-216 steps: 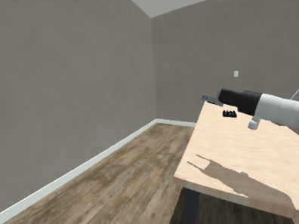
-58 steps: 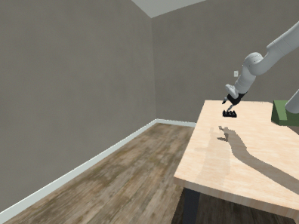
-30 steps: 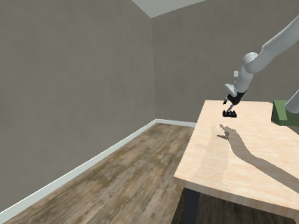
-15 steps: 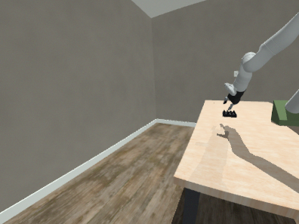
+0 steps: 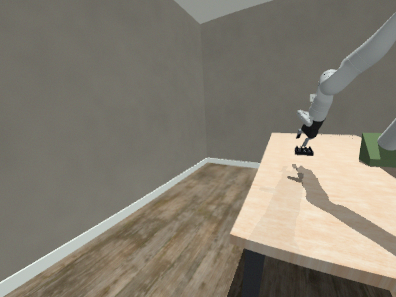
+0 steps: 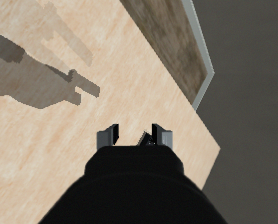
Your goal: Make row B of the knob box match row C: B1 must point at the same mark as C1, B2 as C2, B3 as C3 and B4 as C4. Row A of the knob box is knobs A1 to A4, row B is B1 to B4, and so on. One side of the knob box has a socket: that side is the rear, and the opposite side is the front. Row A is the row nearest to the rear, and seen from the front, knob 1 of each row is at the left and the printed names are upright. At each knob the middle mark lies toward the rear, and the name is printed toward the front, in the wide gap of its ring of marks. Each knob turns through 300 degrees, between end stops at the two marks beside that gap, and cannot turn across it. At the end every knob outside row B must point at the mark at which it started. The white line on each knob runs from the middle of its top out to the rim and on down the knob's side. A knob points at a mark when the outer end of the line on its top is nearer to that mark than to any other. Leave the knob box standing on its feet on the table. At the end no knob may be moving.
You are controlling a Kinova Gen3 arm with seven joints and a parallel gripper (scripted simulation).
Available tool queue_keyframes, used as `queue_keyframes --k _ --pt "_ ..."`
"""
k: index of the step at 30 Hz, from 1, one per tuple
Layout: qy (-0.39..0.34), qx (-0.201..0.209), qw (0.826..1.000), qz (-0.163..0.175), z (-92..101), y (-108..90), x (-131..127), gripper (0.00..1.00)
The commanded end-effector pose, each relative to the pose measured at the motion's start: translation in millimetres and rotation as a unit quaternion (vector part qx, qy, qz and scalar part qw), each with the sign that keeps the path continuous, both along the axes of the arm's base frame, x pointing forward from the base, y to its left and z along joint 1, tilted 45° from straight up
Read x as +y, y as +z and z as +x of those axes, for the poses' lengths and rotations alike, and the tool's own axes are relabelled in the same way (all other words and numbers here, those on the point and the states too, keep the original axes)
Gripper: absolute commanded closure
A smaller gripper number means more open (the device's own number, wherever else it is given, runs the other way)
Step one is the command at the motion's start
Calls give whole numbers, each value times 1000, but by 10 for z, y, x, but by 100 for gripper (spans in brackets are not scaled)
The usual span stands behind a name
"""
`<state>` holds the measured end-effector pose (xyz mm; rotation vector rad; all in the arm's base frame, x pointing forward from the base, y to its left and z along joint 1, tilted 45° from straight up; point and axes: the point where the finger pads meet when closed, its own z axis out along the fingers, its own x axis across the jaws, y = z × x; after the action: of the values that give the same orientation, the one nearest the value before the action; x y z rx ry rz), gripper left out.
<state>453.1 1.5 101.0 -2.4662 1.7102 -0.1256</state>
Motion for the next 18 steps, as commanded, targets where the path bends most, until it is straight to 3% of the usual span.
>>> queue_keyframes --k 1,18 --pt "-9 3 1000 4 -21 -33 -80 0" --pt "-22 11 999 25 -71 -147 -146 0"
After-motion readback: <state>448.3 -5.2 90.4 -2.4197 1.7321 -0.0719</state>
